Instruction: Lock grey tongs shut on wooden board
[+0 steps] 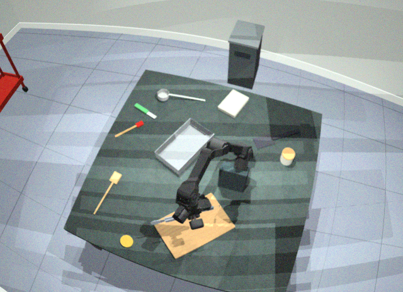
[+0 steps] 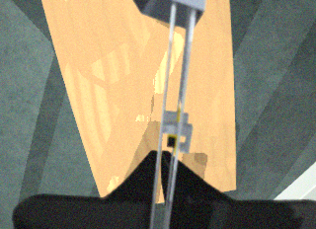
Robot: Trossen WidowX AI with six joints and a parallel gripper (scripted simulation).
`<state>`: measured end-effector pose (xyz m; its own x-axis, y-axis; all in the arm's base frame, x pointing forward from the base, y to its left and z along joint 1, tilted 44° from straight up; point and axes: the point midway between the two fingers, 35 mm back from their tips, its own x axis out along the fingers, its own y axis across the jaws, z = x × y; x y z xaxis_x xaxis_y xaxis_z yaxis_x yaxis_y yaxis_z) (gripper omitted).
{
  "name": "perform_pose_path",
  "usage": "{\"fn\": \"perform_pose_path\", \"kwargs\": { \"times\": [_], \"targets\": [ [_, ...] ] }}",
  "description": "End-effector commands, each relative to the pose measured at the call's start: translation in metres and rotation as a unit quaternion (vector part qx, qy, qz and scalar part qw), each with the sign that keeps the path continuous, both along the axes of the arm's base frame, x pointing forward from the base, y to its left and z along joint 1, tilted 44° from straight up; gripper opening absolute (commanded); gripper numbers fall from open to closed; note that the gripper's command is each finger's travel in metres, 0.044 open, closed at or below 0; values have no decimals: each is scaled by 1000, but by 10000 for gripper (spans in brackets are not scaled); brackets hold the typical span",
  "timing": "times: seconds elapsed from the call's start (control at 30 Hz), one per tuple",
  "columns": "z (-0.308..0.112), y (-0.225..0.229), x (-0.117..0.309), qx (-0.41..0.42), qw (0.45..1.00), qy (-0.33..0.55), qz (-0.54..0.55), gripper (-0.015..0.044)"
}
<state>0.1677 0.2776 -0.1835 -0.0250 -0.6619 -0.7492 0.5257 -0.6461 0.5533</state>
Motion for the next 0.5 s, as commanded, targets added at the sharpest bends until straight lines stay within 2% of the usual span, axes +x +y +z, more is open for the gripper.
{"fn": "perform_pose_path", "kwargs": {
  "times": [0.0, 0.47],
  "targets": [
    [1, 2, -1, 0, 1000, 2, -3, -150],
    [-11, -7, 0, 0, 1000, 2, -3, -150]
  ]
}}
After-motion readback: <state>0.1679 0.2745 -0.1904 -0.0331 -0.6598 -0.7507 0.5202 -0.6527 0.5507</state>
